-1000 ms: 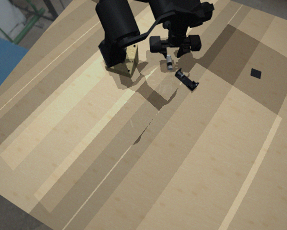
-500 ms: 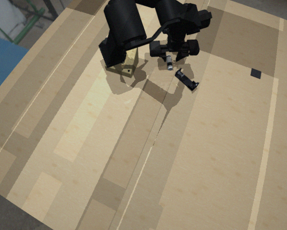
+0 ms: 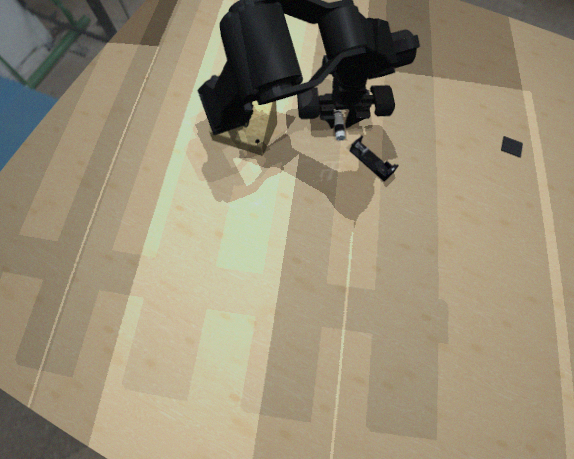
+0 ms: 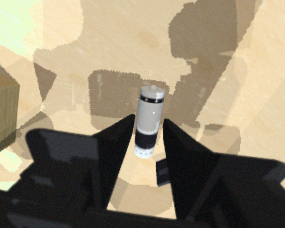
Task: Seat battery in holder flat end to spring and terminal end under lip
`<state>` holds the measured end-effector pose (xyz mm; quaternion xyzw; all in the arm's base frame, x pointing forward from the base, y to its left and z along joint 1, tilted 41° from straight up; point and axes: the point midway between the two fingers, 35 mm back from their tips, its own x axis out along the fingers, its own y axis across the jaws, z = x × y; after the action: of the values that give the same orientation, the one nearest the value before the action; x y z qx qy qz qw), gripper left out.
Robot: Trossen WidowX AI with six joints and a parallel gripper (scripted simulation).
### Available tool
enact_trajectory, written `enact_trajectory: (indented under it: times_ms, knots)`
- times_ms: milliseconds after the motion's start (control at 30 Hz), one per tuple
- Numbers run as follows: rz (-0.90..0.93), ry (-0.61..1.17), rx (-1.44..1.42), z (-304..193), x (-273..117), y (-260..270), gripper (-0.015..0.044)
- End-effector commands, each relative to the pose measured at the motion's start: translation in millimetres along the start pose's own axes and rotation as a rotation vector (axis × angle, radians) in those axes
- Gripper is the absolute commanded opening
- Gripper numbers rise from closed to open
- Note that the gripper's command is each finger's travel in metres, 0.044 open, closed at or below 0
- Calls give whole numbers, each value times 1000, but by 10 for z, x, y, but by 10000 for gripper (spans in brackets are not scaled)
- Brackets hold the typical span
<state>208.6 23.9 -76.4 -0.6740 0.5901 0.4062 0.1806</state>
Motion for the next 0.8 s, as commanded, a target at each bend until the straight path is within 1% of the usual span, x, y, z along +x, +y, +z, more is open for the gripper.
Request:
enact_trajectory:
  times_ms: [0, 100, 267, 500, 667, 767]
  knots:
    - [2, 4, -5, -1, 16, 11, 84]
    - [2, 4, -5, -1, 16, 11, 67]
    - [2, 4, -5, 0, 3, 10, 67]
    - [2, 2, -6, 5, -474, 6, 67]
    - [2, 2, 3, 2, -489, 5, 67]
    - [1, 1, 133, -33, -507, -38, 67]
